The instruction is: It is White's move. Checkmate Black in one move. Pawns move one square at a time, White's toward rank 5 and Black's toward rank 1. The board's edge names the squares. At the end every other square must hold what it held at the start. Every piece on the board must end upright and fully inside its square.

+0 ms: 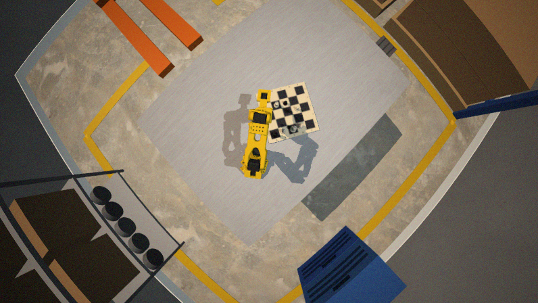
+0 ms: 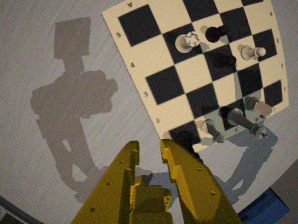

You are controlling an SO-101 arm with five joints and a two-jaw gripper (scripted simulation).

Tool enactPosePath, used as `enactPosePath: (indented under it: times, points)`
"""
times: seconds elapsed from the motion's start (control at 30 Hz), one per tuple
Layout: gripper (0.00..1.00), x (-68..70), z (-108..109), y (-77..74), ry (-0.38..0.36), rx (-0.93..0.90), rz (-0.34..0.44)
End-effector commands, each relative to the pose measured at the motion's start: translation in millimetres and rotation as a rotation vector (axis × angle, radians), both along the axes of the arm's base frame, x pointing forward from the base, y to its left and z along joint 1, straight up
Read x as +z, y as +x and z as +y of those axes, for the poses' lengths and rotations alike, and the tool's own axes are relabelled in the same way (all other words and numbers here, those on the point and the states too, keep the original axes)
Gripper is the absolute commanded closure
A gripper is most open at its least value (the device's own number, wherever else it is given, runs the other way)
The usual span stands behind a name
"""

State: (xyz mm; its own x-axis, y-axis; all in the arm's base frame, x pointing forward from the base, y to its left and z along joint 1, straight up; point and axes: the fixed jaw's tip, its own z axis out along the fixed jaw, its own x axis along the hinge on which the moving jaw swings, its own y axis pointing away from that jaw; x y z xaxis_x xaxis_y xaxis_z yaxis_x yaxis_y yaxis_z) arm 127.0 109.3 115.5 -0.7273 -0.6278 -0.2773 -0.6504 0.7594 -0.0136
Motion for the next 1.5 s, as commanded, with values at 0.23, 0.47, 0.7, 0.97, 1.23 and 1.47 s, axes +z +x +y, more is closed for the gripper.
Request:
enactPosePath:
  times: [0.23,0.47,0.7,0.97,1.23,1.47]
  points:
    - [1.0,-12.7,10.2,0.3,-0.113,0.044,0.14]
    - [1.0,-12.8,10.3,0.3,-0.114,0.044,0.141]
    - [1.0,-14.0,10.3,-1.3,-0.12,0.051,0.147]
    - [1.0,-15.2,10.4,-3.0,-0.126,0.057,0.153]
    - [1.0,-16.8,9.4,-4.1,-0.133,0.058,0.162]
    - [1.0,-17.6,9.0,-4.6,-0.137,0.058,0.166]
